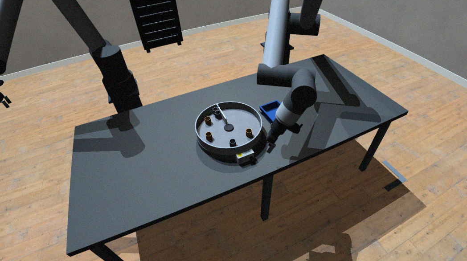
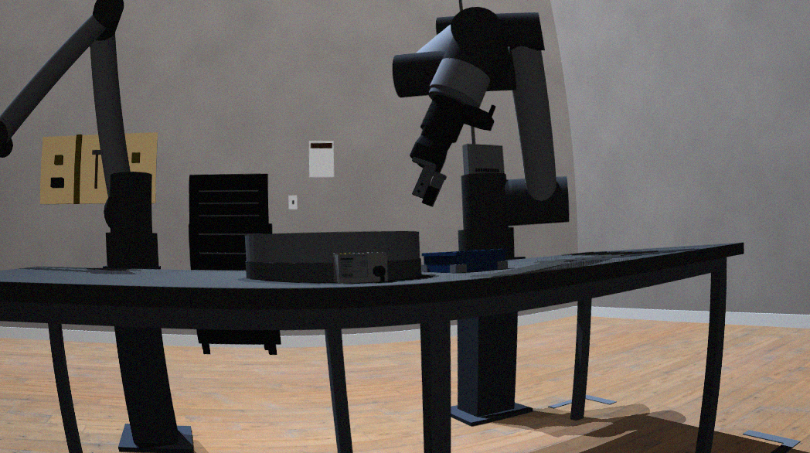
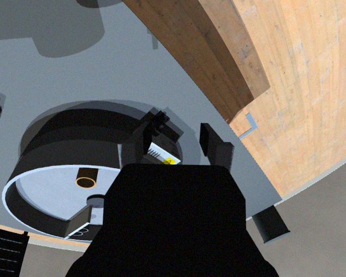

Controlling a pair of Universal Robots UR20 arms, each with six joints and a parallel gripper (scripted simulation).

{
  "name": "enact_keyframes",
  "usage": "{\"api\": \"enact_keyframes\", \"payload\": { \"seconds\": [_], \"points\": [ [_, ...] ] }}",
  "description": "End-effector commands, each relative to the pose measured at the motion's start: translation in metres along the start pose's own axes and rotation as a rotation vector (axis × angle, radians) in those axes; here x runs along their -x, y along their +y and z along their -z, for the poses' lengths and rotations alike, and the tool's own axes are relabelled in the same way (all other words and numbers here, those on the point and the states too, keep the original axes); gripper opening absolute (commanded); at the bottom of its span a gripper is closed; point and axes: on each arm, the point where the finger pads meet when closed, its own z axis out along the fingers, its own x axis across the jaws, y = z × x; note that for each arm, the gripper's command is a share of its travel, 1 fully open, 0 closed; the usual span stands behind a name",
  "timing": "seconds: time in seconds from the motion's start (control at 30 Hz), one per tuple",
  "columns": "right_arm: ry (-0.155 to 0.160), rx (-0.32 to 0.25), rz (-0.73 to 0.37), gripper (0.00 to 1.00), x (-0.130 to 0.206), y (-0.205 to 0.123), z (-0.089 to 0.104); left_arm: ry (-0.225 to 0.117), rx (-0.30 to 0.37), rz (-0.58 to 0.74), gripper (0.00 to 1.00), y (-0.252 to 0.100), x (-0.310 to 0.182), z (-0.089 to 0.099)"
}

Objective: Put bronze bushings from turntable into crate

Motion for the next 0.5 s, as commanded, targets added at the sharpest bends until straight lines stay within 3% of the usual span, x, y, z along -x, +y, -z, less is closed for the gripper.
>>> {"api": "enact_keyframes", "payload": {
  "seconds": [0.0,0.2,0.27,0.3,0.47],
  "points": [
    [0.0,0.001,0.0,1.0,0.0,0.0,0.001,-0.038,-0.035,-0.082,1.0,0.057,0.016,-0.01],
    [0.0,0.001,0.0,1.0,0.0,0.0,0.001,-0.078,-0.068,-0.164,1.0,0.111,0.035,-0.02],
    [0.0,0.001,0.0,1.0,0.0,0.0,0.001,-0.078,-0.068,-0.164,1.0,0.111,0.035,-0.02],
    [0.0,0.001,0.0,1.0,0.0,0.0,0.001,-0.098,-0.084,-0.205,1.0,0.136,0.045,-0.024],
    [0.0,0.001,0.0,1.0,0.0,0.0,0.001,-0.129,-0.109,-0.271,1.0,0.176,0.063,-0.03]
  ]
}}
